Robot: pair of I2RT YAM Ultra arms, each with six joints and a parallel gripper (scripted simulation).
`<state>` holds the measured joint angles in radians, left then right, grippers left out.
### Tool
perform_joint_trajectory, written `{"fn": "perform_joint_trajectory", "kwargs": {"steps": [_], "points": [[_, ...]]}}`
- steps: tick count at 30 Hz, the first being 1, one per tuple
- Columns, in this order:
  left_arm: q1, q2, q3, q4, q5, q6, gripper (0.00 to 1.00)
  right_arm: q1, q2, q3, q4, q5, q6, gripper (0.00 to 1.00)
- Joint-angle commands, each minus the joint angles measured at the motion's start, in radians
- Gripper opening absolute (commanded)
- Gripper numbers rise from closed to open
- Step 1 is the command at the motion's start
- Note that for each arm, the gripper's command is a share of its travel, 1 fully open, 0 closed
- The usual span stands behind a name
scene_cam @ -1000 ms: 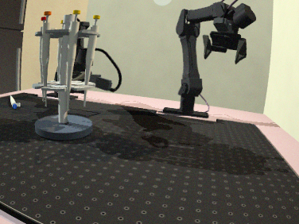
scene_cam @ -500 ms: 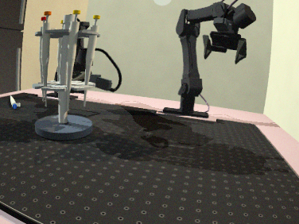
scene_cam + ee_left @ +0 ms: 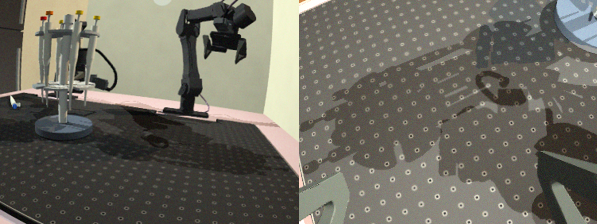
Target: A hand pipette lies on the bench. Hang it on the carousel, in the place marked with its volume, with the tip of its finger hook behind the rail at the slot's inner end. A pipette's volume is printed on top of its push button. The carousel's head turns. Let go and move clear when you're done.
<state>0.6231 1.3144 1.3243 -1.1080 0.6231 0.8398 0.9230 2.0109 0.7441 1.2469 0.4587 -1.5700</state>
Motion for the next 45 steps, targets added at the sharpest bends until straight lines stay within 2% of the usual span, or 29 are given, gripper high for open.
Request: {"fn": "perform_joint_trajectory", "kwargs": {"steps": [1, 4, 45], "points": [[0.009, 0.001, 0.015, 0.012, 0.021, 0.007, 1.00, -0.037, -0.041, -0.026, 0.030, -0.092, -0.004, 0.00], [0.009, 0.001, 0.015, 0.012, 0.021, 0.007, 1.00, -0.042, -0.044, 0.007, 0.033, -0.101, -0.003, 0.00], [0.009, 0.001, 0.015, 0.012, 0.021, 0.007, 1.00, -0.043, -0.044, 0.008, 0.032, -0.102, -0.002, 0.00]]}}
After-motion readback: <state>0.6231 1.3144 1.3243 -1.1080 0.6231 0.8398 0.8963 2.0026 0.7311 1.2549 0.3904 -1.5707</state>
